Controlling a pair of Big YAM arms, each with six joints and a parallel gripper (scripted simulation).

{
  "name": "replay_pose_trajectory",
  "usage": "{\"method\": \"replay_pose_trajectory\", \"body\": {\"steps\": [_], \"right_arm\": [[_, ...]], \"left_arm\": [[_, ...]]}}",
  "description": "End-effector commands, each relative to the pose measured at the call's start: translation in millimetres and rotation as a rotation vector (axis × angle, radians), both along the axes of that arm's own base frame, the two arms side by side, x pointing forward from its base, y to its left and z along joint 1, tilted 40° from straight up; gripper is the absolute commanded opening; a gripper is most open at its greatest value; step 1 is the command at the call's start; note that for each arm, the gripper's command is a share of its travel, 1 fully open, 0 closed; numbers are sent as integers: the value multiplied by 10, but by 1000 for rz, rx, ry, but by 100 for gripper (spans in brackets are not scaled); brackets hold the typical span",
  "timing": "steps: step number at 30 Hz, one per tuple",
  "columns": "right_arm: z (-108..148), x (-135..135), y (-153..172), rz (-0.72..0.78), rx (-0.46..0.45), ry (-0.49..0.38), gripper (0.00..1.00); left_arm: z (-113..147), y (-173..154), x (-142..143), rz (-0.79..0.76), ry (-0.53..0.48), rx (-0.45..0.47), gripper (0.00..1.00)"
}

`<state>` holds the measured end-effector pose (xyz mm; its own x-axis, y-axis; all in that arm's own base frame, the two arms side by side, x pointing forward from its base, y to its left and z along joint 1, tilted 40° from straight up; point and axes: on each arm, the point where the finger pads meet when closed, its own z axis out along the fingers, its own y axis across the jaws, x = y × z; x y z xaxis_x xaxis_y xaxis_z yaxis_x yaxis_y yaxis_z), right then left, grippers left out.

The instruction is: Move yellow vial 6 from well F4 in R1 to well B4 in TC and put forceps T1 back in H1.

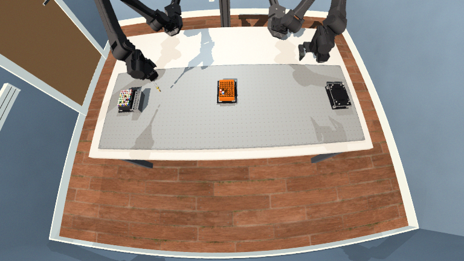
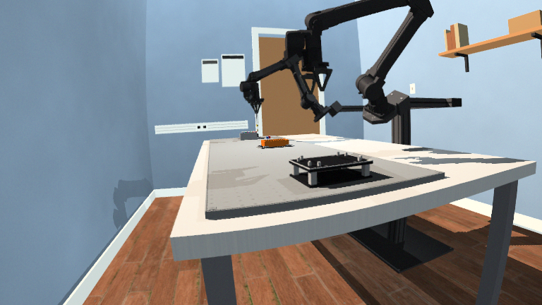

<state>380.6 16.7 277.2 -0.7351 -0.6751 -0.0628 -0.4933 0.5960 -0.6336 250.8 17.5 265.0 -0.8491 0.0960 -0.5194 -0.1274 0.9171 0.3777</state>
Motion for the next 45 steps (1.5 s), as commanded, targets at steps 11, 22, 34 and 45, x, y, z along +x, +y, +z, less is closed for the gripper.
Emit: {"method": "replay_pose_trajectory", "body": {"steps": [11,22,34,45], "right_arm": [[110,49,262,3,20,-38,9],[46,105,424,3,18,-35,9],[-31,121,602,5,19,-34,9],[-60,122,755,5,25,-43,9]], "left_arm": [[125,-30,39,6,-30,-11,100],[125,-30,39,6,-30,-11,100],[125,-30,39,6,-30,-11,100],[125,-30,39,6,-30,-11,100]]}}
